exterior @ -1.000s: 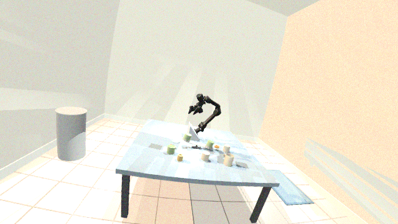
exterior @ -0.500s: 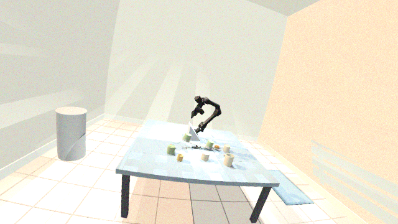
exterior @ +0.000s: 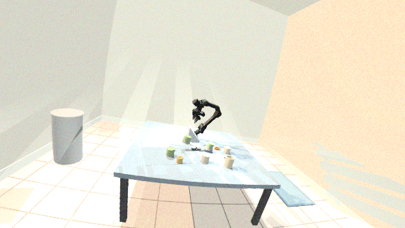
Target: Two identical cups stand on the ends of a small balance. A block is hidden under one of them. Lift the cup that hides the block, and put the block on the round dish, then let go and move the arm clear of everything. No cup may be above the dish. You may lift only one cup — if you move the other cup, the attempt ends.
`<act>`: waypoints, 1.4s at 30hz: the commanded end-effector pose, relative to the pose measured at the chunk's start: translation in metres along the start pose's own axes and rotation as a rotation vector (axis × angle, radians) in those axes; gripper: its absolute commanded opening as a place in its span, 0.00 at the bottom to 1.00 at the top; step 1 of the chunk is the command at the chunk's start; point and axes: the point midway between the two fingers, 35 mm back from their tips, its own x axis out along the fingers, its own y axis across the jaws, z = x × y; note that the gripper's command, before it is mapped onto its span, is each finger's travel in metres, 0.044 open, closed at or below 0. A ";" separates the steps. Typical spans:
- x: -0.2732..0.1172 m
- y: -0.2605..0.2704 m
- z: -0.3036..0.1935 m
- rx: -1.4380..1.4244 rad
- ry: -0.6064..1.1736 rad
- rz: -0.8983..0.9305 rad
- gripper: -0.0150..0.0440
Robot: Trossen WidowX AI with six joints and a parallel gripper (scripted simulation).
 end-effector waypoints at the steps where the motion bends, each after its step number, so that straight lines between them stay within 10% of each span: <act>1: 0.000 0.006 0.004 0.101 -0.032 -0.002 1.00; 42: 0.011 0.055 0.047 1.197 -0.332 0.169 1.00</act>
